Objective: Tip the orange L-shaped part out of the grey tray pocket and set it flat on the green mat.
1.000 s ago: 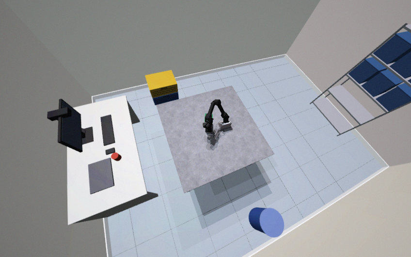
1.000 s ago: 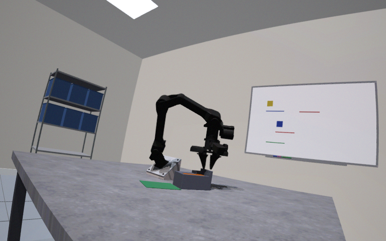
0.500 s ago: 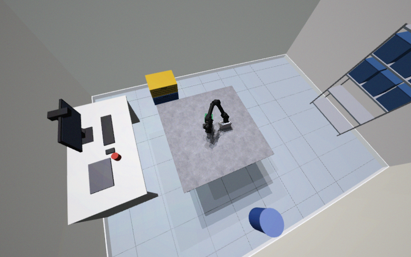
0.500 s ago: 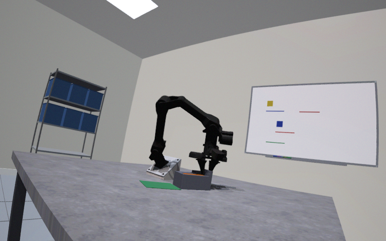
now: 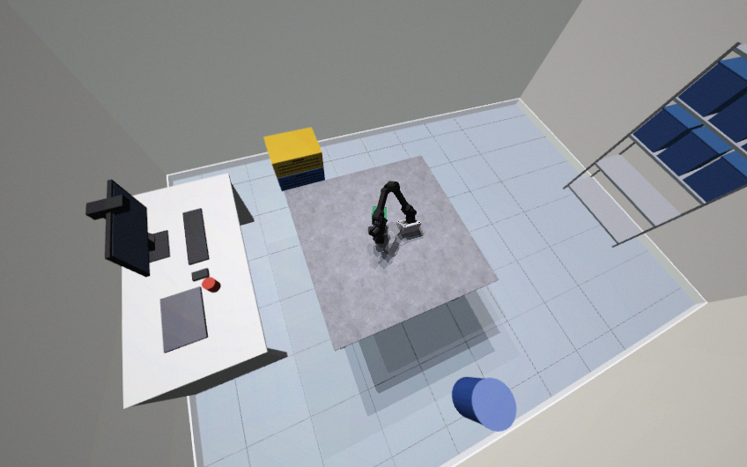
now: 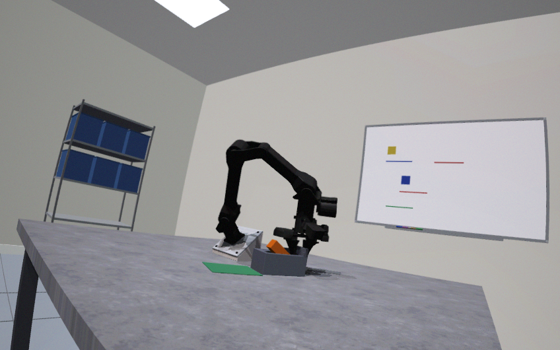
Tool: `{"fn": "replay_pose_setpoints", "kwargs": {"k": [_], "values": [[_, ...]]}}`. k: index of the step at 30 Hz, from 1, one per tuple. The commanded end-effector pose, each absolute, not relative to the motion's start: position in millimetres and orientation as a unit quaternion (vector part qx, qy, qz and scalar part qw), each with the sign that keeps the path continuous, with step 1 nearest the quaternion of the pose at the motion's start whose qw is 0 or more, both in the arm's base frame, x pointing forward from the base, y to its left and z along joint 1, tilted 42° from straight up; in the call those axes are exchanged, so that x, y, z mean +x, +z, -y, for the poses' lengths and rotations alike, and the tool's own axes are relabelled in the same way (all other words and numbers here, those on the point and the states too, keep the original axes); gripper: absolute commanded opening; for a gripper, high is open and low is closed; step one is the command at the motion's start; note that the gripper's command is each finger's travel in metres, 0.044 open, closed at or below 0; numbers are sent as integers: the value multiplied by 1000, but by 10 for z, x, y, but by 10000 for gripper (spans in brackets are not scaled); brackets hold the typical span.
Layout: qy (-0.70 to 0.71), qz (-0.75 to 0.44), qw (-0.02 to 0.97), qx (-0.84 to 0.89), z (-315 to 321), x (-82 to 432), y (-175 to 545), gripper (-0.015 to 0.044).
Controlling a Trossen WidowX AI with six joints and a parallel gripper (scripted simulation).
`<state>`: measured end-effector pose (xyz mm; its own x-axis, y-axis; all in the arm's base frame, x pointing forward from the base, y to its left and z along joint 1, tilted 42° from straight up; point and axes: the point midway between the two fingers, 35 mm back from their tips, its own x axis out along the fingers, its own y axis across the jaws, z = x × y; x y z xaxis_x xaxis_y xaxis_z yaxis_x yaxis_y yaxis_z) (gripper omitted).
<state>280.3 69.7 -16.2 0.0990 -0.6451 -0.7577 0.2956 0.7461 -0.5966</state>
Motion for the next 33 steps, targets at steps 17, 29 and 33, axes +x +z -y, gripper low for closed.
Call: {"fn": "replay_pose_setpoints", "kwargs": {"k": [17, 29, 33], "values": [[-327, -589, 722, -156, -625, 2787, -206, 180], [-325, -589, 724, -152, -703, 2802, -197, 180], [-326, -590, 722, -155, -790, 2808, -178, 180]]}}
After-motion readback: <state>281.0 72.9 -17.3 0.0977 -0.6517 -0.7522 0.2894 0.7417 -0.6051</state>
